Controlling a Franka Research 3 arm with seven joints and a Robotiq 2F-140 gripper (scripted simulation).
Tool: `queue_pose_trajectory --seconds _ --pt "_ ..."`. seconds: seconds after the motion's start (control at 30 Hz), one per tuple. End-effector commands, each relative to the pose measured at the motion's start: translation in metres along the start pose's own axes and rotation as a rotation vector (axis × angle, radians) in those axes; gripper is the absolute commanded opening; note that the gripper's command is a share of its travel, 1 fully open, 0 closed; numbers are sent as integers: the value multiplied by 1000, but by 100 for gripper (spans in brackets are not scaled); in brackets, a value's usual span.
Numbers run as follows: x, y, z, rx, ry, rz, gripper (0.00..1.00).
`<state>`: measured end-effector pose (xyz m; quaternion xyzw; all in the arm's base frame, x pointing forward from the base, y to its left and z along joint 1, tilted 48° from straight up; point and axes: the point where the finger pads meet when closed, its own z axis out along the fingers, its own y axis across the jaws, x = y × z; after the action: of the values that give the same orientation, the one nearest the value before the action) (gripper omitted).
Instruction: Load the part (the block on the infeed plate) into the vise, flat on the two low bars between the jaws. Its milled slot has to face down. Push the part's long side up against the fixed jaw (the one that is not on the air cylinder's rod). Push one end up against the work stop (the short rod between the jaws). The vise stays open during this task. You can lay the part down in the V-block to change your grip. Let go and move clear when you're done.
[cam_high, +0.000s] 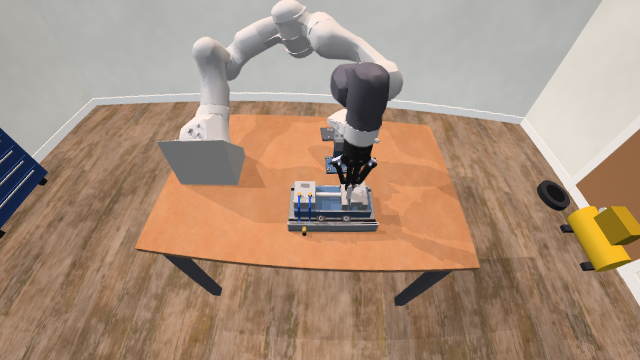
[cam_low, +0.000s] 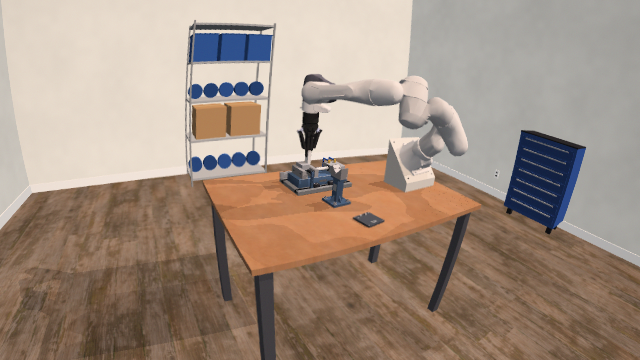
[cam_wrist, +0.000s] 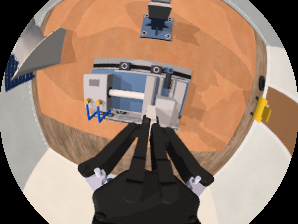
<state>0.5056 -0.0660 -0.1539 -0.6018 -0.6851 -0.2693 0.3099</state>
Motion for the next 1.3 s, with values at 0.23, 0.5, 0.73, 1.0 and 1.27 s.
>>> queue_pose_trajectory --seconds 0.23,0.5,0.73,1.0,1.27 --pt "1 4 1 -5 0 3 0" --pt "1 4 1 -5 0 3 0" --pt "1 4 1 -5 0 3 0" --pt "1 1 1 -5 0 3 0" --pt "1 -5 1 -5 0 3 0"
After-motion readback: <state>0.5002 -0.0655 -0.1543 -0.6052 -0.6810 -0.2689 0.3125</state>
